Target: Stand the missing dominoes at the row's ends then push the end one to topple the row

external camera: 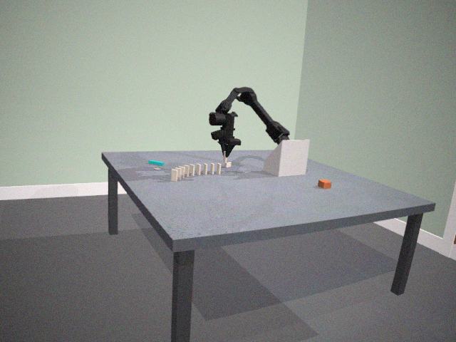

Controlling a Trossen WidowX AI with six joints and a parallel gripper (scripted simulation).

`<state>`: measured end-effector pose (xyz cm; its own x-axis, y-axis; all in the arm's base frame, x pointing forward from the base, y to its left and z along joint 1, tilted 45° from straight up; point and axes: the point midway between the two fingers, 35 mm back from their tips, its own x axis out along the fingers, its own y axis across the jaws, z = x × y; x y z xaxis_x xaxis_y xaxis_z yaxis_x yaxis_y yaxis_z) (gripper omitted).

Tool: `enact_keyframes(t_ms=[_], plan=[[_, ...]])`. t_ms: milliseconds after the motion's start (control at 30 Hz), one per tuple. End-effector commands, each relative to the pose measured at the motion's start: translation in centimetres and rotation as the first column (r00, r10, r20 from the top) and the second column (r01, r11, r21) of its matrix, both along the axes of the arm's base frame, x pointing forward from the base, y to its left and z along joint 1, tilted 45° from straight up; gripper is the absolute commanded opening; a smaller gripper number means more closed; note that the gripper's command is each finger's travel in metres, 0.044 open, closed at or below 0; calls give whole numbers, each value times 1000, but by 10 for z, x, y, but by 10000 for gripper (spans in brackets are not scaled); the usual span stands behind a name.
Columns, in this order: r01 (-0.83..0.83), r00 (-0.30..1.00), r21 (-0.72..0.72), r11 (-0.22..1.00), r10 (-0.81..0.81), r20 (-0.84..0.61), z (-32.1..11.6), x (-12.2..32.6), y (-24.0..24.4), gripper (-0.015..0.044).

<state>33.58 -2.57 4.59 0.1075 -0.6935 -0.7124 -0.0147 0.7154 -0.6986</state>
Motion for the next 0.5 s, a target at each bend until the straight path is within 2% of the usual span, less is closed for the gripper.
enact_keyframes(t_ms=[0, 200, 467], plan=[[0, 1000, -9, 1000, 0, -9, -17, -1, -19, 107], [2, 1000, -17, 1000, -2, -8, -36, -3, -43, 107], [2, 1000, -17, 1000, -2, -8, -37, -3, -44, 107]])
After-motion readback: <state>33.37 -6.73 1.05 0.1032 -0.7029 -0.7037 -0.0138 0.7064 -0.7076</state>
